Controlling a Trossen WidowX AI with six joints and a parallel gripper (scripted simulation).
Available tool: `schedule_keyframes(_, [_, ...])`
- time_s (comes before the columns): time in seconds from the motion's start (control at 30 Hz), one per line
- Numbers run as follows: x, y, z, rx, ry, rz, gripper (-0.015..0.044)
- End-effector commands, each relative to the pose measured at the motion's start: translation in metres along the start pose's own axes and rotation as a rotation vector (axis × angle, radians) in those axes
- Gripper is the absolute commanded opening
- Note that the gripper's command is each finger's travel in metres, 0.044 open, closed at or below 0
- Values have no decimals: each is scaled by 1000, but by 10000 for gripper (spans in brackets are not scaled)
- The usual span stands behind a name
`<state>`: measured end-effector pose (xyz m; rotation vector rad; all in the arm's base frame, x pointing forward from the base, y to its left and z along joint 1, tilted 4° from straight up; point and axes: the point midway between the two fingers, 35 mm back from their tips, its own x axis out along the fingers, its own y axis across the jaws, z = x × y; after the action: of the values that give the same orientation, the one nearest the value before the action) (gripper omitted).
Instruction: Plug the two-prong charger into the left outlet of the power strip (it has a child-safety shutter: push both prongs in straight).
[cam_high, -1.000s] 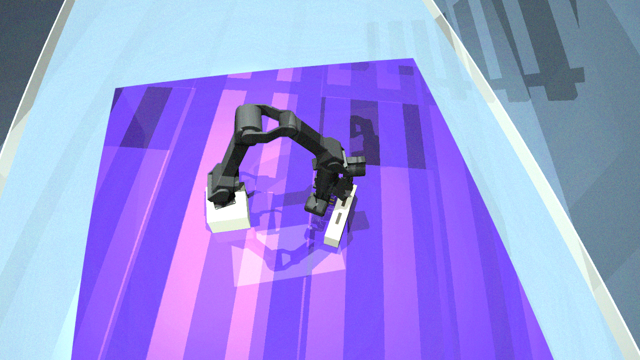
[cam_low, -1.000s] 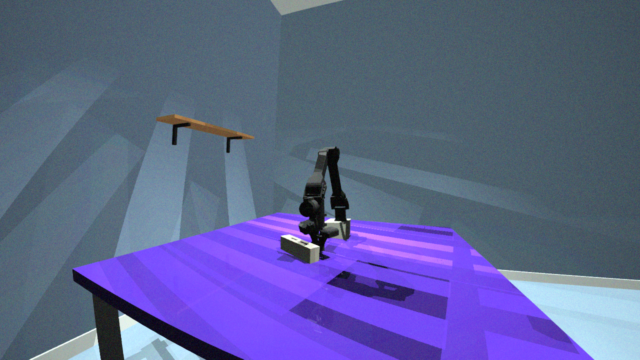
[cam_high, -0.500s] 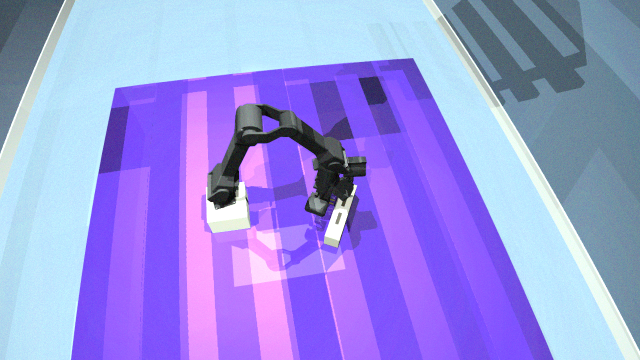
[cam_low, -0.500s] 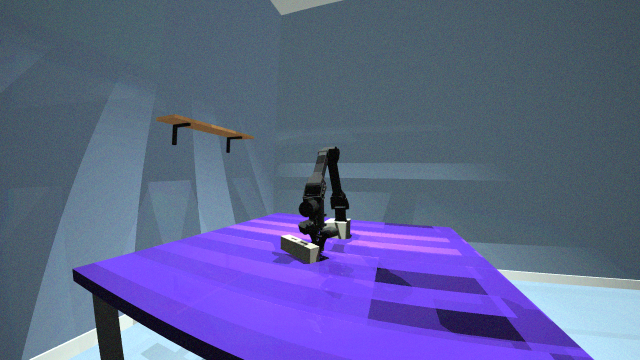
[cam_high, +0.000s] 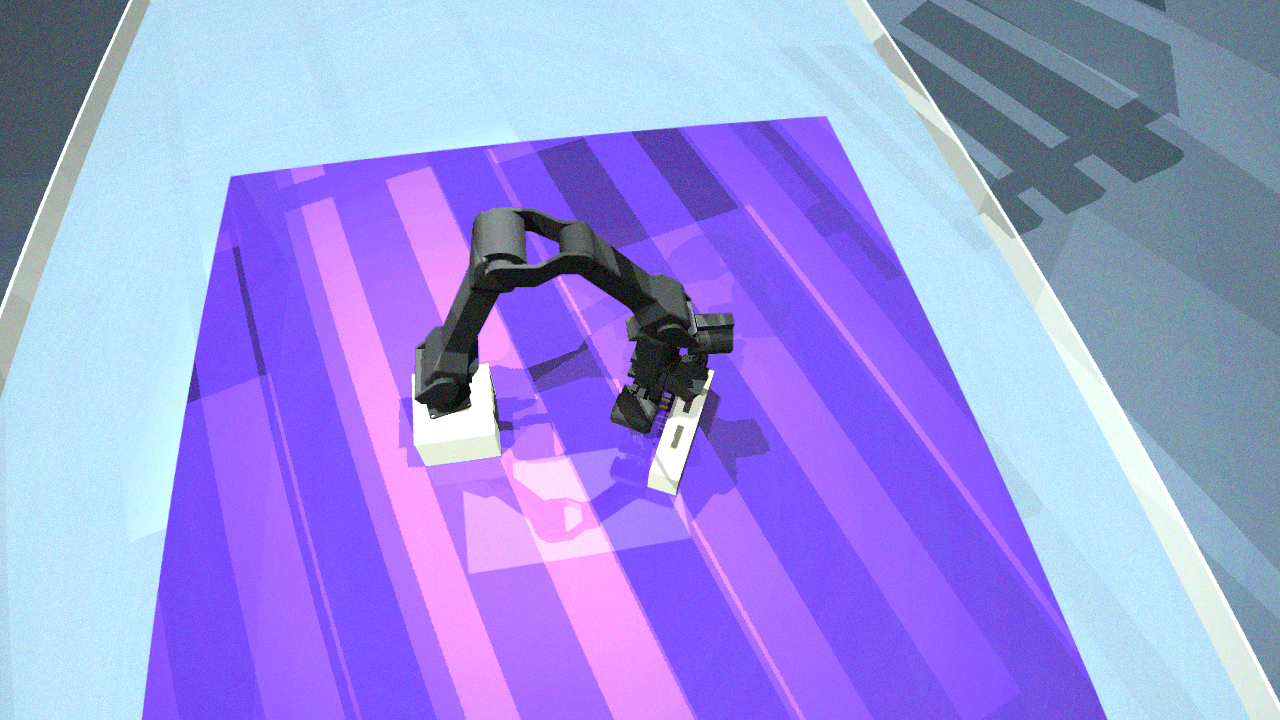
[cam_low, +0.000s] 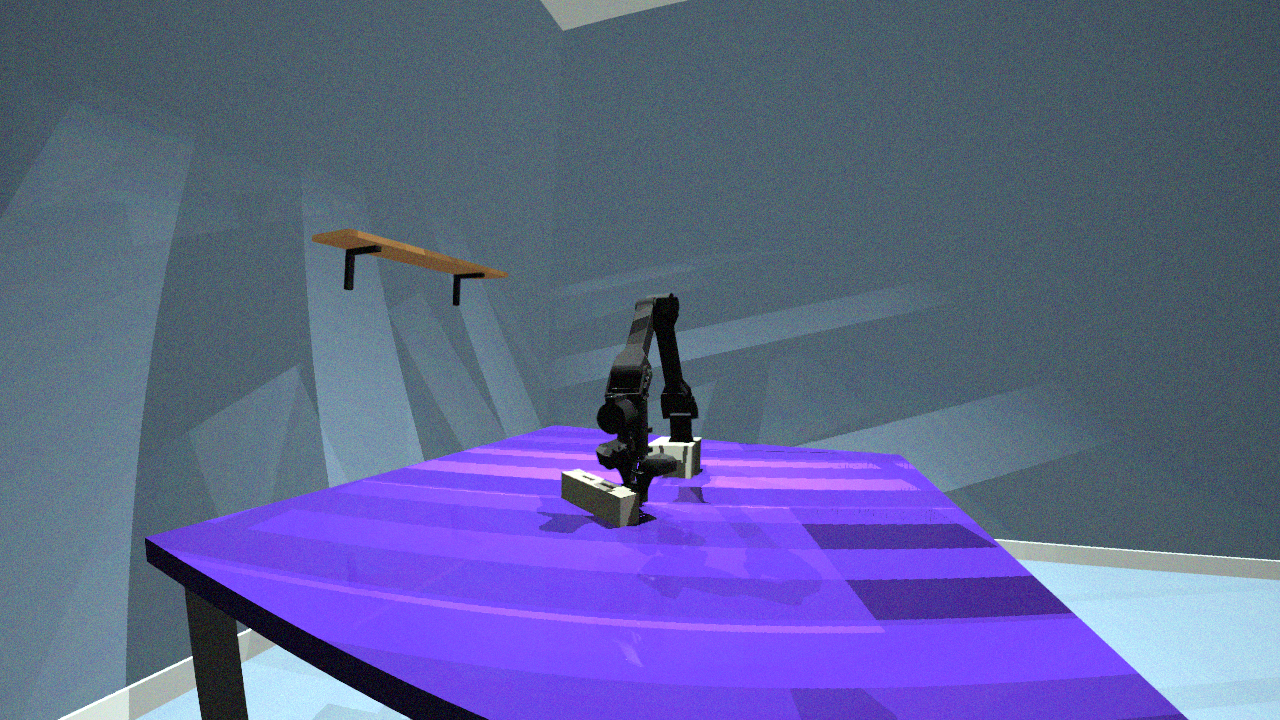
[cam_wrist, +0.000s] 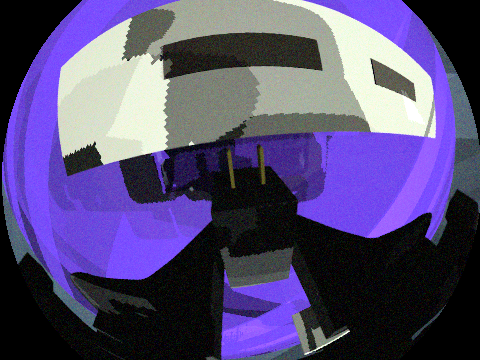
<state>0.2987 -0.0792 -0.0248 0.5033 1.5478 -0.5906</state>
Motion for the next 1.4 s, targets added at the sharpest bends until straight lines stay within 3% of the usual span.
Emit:
schedule_keyframes(0.0, [-1, 1, 2, -3, -1, 2, 0])
schedule_keyframes(1.37, [-1, 1, 6, -3, -2, 2, 0])
